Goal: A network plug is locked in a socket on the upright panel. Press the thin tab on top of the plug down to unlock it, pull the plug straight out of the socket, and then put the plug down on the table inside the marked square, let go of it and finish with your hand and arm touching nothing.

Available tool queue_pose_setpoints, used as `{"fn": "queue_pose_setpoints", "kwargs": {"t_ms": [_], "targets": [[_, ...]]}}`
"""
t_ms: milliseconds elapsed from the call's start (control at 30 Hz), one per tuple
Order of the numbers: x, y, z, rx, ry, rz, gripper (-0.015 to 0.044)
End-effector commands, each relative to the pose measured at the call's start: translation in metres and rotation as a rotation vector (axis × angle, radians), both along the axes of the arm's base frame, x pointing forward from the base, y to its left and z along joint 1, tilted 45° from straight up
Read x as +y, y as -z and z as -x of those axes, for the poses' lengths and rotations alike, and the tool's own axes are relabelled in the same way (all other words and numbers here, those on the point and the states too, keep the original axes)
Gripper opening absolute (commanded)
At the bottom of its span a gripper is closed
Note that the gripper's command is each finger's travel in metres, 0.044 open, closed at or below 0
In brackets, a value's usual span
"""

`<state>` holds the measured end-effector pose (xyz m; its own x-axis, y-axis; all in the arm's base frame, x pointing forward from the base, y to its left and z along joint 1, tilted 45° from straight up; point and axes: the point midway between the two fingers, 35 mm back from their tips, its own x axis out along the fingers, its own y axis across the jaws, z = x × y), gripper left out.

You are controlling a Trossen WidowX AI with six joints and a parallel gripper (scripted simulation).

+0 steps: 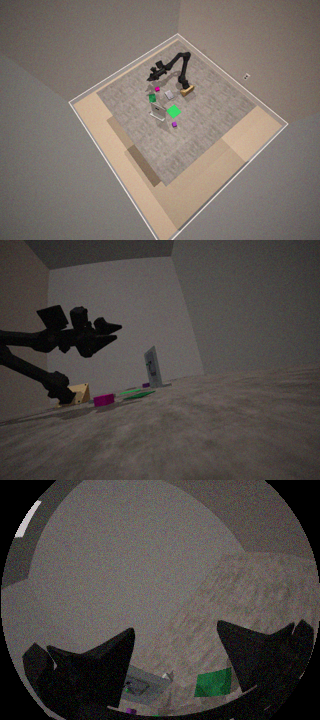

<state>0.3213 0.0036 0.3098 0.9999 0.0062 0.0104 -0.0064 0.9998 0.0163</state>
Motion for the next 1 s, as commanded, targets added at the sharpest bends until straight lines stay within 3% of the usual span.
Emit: {"fn": "queue_pose_setpoints", "kwargs": {"t_ms": [0,300,767,967], "targets": [[0.001,0.002,0.0,0.003,-0.004,-0.004,0.0374],[0.033,0.083,-0.01,0.189,-0.17,-0.235,0.0156],[0.083,0.208,0.028,0.584,-0.348,-0.655,0.0156],[0.087,0.219,0.035,0.63,-0.359,-0.7,0.0156]]}}
